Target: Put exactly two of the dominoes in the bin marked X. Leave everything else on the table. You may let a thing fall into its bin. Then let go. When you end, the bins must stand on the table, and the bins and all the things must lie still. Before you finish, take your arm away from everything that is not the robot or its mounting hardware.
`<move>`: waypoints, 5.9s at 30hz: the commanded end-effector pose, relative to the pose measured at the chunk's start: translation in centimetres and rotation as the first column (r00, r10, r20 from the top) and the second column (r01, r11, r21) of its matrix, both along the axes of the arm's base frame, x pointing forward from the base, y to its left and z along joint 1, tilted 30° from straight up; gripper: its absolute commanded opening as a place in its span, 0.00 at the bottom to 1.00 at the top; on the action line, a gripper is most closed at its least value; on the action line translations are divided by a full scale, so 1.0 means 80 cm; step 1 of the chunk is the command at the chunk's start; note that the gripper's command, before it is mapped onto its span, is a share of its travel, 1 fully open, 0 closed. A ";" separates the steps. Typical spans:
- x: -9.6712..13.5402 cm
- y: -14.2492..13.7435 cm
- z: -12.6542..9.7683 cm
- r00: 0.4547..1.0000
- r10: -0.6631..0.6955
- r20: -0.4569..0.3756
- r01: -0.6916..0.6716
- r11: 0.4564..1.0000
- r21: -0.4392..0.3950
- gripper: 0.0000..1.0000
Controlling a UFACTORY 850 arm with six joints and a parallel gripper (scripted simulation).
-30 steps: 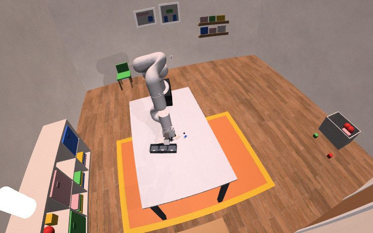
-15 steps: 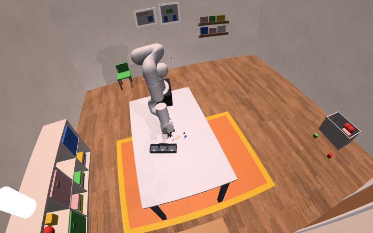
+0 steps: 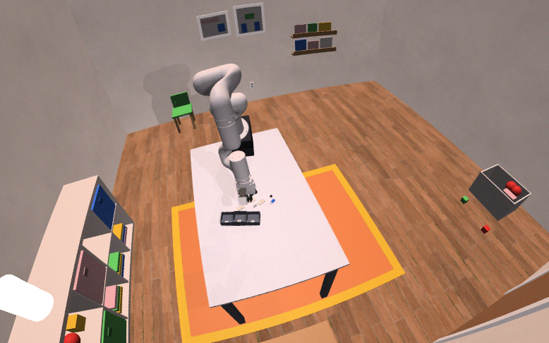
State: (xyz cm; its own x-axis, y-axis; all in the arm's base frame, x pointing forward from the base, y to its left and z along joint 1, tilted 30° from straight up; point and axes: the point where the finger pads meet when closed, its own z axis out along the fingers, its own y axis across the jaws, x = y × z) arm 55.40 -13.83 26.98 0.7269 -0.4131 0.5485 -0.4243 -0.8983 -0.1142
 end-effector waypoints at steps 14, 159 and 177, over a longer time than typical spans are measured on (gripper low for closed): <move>0.001 0.000 0.002 0.997 -0.030 -0.075 0.028 0.999 -0.026 0.07; -0.033 0.088 -0.225 -0.233 0.466 -0.853 -0.781 -0.612 -0.121 0.41; -0.033 0.088 -0.225 -0.232 0.467 -0.853 -0.782 -0.612 -0.122 0.41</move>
State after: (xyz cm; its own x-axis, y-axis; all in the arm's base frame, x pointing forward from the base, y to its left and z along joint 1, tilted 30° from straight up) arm 52.71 -6.78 8.91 -0.1637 0.9424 -0.2917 0.8671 0.2785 0.4130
